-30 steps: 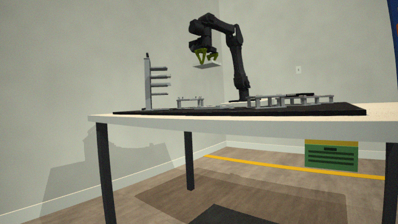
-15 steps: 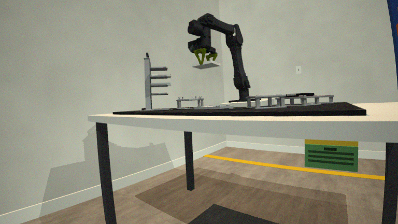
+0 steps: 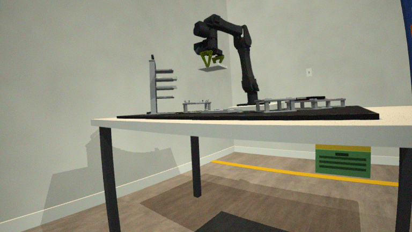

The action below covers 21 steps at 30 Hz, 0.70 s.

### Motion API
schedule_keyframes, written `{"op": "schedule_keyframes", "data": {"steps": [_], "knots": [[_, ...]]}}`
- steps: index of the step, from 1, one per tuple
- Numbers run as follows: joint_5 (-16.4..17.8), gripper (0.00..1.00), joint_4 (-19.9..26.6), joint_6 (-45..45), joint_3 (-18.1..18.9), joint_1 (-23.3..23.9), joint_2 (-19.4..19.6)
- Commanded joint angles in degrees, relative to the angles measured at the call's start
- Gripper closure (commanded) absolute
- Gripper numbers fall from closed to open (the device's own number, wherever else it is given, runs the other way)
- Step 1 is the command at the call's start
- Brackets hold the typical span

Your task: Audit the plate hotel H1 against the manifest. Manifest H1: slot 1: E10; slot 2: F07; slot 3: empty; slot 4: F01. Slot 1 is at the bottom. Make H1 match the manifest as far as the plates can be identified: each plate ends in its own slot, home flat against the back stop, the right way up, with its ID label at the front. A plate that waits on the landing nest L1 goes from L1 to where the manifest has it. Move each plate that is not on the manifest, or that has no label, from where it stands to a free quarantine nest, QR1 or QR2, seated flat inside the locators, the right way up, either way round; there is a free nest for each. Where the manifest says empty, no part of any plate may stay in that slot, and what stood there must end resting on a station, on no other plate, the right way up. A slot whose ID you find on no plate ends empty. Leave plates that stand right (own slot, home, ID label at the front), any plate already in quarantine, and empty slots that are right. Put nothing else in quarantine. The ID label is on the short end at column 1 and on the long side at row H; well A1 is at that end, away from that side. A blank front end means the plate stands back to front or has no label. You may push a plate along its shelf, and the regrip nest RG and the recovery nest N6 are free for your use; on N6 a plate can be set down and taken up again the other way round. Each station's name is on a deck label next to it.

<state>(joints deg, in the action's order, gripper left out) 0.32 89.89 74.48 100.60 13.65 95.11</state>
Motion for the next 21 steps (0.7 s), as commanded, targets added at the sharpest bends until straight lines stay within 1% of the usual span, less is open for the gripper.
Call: {"op": "schedule_keyframes", "data": {"steps": [1, 21], "knots": [[0.0, 0.14, 0.1, -0.7, 0.4, 0.3, -0.3], [0.2, 0.14, 0.1, -3.2, 0.4, 1.8, -0.3]]}}
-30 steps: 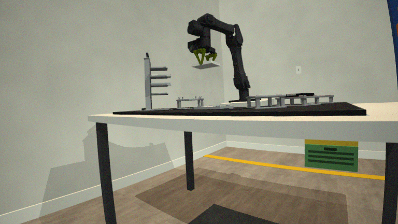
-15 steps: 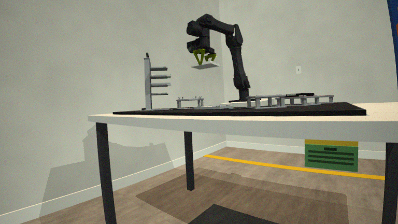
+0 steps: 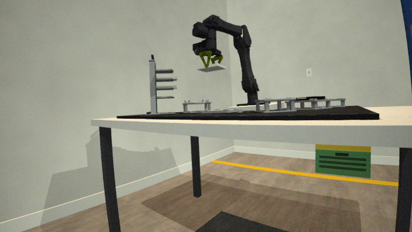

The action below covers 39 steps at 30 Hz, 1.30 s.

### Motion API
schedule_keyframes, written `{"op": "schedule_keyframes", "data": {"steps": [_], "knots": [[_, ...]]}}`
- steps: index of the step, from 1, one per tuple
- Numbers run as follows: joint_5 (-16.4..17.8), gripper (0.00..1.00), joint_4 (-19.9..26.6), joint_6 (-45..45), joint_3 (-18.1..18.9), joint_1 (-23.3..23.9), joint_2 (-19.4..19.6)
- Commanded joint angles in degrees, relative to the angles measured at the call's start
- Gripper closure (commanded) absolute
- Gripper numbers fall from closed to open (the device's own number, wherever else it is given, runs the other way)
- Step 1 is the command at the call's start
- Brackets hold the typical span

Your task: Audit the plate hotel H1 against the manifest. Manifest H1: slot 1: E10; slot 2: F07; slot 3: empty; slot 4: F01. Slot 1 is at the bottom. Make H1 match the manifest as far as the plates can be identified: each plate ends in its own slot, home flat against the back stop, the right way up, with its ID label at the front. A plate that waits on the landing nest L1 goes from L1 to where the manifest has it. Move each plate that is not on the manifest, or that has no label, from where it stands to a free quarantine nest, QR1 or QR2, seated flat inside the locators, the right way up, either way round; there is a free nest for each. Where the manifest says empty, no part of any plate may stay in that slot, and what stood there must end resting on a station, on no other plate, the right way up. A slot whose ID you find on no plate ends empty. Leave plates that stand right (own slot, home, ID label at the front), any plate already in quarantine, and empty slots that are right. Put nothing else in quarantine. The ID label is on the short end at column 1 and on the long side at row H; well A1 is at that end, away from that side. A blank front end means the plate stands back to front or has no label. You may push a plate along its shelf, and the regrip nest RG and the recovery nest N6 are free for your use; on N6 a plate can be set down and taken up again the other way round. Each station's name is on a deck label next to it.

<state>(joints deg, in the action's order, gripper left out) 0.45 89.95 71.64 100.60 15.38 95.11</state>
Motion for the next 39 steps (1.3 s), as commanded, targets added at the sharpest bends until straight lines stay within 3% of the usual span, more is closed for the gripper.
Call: {"op": "schedule_keyframes", "data": {"steps": [1, 39], "knots": [[0.0, 0.14, 0.0, -0.4, 0.4, 0.1, -0.3], [0.2, 0.14, 0.0, -2.8, 0.3, 1.4, -0.3]]}}
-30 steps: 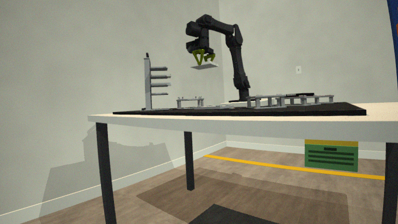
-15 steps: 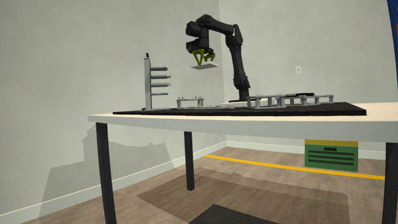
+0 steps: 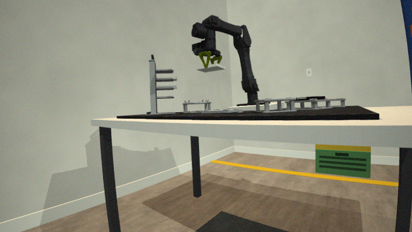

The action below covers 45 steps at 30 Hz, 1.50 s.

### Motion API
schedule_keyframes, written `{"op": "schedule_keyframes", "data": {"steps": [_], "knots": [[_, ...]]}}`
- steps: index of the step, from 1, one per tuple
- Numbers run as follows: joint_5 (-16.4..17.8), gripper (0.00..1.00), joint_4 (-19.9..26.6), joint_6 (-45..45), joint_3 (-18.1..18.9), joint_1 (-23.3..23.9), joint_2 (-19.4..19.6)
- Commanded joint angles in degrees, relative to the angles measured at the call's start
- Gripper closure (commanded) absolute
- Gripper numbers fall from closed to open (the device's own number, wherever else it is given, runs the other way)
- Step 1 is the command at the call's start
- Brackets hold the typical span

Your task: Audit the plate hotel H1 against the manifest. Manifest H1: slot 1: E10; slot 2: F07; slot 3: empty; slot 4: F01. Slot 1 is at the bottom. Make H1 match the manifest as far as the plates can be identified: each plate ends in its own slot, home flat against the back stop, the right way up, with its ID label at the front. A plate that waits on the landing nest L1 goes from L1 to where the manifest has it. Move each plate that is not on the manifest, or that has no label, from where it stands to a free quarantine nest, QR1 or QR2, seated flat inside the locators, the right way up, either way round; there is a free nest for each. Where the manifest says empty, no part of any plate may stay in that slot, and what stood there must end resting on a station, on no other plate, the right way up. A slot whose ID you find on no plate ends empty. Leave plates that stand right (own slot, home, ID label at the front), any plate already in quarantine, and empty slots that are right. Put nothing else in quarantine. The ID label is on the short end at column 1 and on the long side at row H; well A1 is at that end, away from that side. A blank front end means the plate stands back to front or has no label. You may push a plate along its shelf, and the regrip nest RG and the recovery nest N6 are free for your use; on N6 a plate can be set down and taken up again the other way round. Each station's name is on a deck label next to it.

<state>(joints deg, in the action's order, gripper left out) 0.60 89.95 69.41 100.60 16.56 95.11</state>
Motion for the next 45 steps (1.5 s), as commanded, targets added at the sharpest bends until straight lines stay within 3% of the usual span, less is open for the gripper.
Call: {"op": "schedule_keyframes", "data": {"steps": [1, 45], "knots": [[0.0, 0.14, 0.0, -0.7, 0.3, 0.3, -0.3], [0.4, 0.14, 0.0, -6.9, 0.3, 4.0, -0.3]]}}
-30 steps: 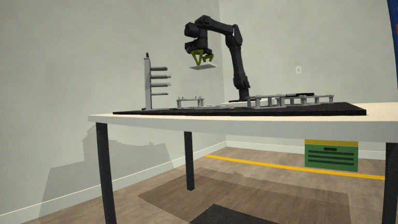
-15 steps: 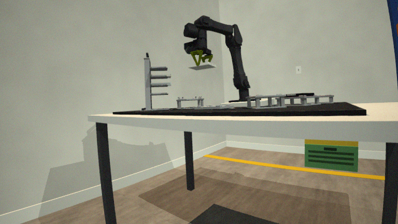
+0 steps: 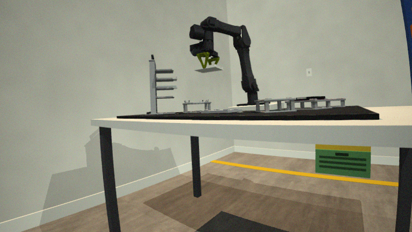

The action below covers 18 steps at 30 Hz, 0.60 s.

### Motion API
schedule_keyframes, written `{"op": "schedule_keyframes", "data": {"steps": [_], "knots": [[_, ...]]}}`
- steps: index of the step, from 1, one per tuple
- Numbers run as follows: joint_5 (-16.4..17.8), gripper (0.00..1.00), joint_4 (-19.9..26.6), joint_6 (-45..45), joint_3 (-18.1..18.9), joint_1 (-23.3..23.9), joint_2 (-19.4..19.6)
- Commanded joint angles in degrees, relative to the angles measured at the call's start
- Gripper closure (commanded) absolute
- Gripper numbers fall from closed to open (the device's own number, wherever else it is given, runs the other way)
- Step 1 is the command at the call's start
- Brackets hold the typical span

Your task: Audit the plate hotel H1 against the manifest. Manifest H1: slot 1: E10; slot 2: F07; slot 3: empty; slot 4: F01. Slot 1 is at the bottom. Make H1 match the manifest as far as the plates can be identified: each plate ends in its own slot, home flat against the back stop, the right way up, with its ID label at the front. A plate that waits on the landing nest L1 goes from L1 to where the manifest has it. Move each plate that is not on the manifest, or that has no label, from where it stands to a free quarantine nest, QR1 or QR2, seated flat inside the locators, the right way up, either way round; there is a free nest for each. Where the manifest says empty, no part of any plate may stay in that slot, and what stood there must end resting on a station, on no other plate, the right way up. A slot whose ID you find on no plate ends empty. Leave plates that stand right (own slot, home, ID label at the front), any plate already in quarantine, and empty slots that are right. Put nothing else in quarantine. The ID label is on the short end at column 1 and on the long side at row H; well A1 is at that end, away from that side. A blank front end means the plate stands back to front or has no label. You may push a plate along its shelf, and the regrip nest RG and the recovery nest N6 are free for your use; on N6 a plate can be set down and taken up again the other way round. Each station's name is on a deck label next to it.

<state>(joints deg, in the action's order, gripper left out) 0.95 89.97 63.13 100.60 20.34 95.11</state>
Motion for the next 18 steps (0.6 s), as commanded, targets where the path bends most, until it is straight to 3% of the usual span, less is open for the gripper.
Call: {"op": "schedule_keyframes", "data": {"steps": [1, 18], "knots": [[0.0, 0.14, 0.0, -0.7, 0.3, 0.4, -0.3], [0.1, 0.14, 0.0, -2.4, 0.3, 1.3, -0.3]]}}
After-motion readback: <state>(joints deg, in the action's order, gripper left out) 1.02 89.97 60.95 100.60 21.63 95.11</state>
